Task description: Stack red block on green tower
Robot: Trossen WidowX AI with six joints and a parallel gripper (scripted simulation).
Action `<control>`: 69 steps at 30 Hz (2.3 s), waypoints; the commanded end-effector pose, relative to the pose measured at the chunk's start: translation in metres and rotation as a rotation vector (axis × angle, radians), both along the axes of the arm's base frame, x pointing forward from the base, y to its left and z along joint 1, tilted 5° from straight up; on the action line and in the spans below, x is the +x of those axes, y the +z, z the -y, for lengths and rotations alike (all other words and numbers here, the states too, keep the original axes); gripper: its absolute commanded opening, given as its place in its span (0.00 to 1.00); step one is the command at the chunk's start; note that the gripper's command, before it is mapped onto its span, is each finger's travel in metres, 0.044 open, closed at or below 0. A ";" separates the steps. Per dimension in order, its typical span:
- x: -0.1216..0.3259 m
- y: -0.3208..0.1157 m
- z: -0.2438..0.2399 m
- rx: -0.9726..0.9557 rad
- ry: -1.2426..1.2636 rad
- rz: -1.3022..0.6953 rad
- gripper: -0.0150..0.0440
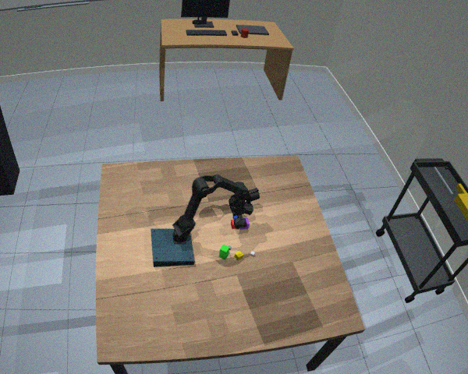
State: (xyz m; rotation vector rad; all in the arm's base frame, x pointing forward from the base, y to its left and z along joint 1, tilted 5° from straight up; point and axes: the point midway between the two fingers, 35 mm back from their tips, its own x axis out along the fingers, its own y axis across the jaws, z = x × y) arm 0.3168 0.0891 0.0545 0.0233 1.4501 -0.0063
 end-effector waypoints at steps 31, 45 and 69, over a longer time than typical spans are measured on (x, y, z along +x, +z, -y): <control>-0.002 -0.023 0.002 -0.009 0.001 -0.014 1.00; -0.002 -0.023 0.002 -0.009 0.001 -0.014 0.56; -0.010 0.057 0.001 -0.009 0.001 -0.014 0.25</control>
